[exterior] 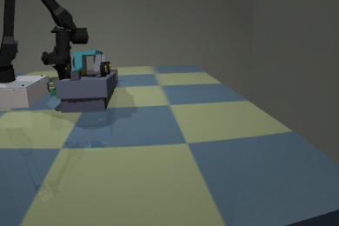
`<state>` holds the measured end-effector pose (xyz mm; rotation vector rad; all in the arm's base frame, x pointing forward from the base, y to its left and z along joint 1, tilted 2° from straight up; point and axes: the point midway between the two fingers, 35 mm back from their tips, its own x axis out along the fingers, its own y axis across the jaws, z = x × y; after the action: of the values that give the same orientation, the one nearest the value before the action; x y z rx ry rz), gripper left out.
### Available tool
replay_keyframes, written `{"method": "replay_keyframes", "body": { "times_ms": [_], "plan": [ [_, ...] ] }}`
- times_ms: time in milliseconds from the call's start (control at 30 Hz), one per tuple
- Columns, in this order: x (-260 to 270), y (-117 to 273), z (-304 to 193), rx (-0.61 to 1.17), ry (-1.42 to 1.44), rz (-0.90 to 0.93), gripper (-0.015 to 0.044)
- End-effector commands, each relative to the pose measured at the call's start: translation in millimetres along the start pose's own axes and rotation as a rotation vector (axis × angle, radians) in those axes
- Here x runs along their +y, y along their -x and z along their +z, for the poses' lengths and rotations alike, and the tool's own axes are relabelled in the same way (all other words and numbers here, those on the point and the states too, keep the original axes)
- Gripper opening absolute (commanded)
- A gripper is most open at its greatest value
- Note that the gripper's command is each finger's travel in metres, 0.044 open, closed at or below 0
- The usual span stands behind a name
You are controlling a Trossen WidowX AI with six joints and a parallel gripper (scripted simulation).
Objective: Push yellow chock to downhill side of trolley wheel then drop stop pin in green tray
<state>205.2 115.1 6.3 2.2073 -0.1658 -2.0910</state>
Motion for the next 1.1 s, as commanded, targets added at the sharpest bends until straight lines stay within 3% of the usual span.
{"method": "replay_keyframes", "body": {
  "times_ms": [0, 333, 533, 900, 1033, 1067],
  "plan": [
    [-2, -2, 0, -0.001, -0.003, 0.0, 0.019],
    [-6, -4, 0, -0.001, -0.003, 0.0, 0.019],
    [-5, -4, 0, -0.001, 0.0, 0.0, 0.034],
    [-1, 21, 0, -0.001, -0.003, 0.0, 0.034],
    [1, 31, 0, -0.001, -0.003, 0.0, 0.044],
    [1, 35, 0, -0.001, -0.003, -0.001, 0.044]
  ]
}}
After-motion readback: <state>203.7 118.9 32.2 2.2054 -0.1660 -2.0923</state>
